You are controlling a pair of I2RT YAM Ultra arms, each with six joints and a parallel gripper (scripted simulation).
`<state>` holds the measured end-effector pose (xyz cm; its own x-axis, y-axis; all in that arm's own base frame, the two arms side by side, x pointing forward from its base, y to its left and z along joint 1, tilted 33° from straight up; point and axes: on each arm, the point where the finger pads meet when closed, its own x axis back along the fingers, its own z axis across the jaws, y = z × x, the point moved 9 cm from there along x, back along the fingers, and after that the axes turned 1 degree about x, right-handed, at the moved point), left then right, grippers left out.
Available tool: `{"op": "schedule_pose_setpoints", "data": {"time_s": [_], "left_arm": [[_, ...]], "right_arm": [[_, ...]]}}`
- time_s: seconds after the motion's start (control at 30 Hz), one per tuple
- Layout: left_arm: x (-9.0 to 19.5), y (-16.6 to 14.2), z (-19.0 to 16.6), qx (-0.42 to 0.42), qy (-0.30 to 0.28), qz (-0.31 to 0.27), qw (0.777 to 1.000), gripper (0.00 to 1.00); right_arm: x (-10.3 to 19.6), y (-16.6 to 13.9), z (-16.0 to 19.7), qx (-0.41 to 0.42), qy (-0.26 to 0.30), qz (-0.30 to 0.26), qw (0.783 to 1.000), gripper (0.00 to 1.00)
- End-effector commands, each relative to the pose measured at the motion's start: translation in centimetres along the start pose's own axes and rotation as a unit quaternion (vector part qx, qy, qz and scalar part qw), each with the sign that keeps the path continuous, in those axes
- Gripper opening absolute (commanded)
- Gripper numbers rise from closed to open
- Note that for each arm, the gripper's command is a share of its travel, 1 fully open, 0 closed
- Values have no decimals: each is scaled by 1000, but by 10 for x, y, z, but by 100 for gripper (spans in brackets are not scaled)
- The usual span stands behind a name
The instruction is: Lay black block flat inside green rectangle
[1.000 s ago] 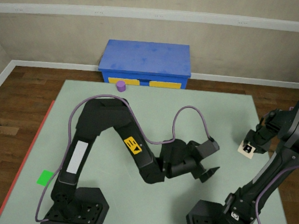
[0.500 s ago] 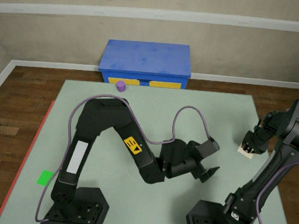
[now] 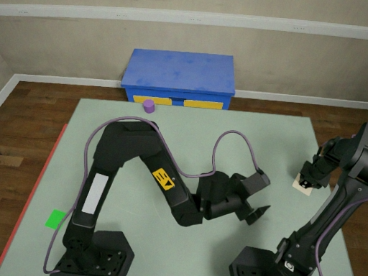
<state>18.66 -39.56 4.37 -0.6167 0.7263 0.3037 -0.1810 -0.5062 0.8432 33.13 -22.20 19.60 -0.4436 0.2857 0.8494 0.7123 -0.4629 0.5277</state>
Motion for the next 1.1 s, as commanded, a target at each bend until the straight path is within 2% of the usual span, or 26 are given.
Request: {"op": "schedule_pose_setpoints", "data": {"time_s": [0.0, 0.07, 0.17, 0.2, 0.37, 0.4, 0.43, 0.47, 0.57, 0.87, 1.07], "left_arm": [[-3, 11, -9, -3, -12, -23, 1000, 100], [-3, 11, -9, -3, -12, -23, 1000, 100], [-3, 11, -9, -3, -12, -23, 1000, 100], [-3, 11, -9, -3, -12, -23, 1000, 100], [-3, 11, -9, -3, -12, -23, 1000, 100], [-3, 11, -9, -3, -12, -23, 1000, 100], [-3, 11, -9, -3, -12, -23, 1000, 100], [-3, 11, -9, -3, -12, -23, 1000, 100], [-3, 11, -9, -3, -12, -23, 1000, 100], [-3, 11, -9, -3, -12, -23, 1000, 100], [-4, 10, -7, -8, -20, -15, 1000, 100]], "right_arm": [[11, 10, -2, -2, -1, -30, 1000, 34], [11, 9, -2, -2, -1, -30, 1000, 34], [8, 5, -1, -2, -1, -24, 1000, 30], [8, 4, 0, -2, -1, -24, 1000, 26], [8, 2, 1, -2, -1, -24, 1000, 23], [8, 2, 1, -2, -1, -24, 1000, 11], [8, 2, 1, -2, -1, -24, 1000, 23], [10, -1, 1, -2, -1, -18, 1000, 27], [12, -1, 1, -2, -1, -18, 1000, 27], [79, 1, -1, -2, 0, -22, 1000, 27], [83, 1, -1, -2, 0, -22, 1000, 27]]}}
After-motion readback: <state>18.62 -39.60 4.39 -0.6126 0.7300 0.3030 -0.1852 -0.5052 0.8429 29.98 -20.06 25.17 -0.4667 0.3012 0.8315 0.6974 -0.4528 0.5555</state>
